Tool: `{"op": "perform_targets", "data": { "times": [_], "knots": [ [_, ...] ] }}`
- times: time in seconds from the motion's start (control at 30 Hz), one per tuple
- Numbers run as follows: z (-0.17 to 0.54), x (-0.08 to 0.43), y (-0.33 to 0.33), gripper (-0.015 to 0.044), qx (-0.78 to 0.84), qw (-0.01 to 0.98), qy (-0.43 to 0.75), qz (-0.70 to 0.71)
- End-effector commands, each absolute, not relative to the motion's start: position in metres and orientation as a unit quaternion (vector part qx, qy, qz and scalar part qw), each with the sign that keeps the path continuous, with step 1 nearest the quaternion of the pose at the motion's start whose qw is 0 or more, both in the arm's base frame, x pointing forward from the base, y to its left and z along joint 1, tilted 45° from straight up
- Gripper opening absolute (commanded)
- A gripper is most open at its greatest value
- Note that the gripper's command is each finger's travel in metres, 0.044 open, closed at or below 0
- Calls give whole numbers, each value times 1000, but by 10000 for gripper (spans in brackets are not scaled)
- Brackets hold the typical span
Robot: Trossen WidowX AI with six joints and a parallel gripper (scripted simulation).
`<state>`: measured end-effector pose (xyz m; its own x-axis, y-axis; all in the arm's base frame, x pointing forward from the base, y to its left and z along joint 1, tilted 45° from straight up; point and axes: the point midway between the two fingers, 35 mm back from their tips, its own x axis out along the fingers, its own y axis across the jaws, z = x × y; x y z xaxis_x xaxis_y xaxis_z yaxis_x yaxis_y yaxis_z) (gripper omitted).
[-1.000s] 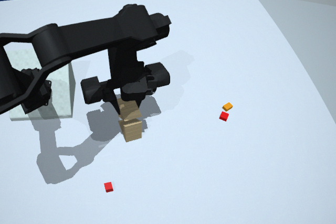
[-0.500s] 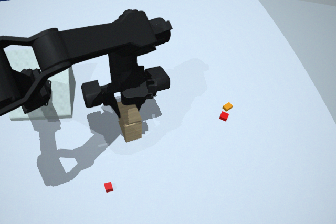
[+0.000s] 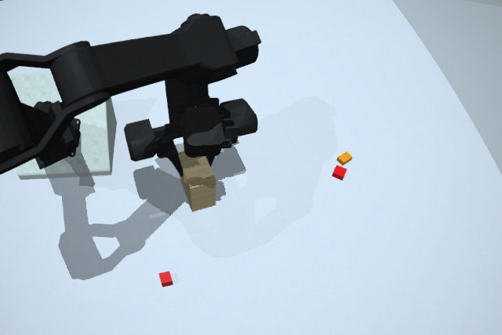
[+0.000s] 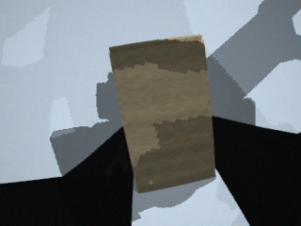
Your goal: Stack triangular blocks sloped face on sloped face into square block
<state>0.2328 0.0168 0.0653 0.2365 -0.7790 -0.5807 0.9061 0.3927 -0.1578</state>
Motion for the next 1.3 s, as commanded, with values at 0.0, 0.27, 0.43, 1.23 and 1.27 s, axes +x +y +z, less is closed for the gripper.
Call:
{"op": "perform_targets", "data": {
  "times": [0.0,0.27,0.43,1.23,1.27],
  "knots": [
    [65,232,15,0,102,780,298,-541],
    [65,232,14,0,101,780,298,-541],
    [65,233,14,0,101,780,298,-541],
    [65,233,14,0,101,779,300,-542],
    [65,233,14,0,101,779,300,-542]
  ]
}}
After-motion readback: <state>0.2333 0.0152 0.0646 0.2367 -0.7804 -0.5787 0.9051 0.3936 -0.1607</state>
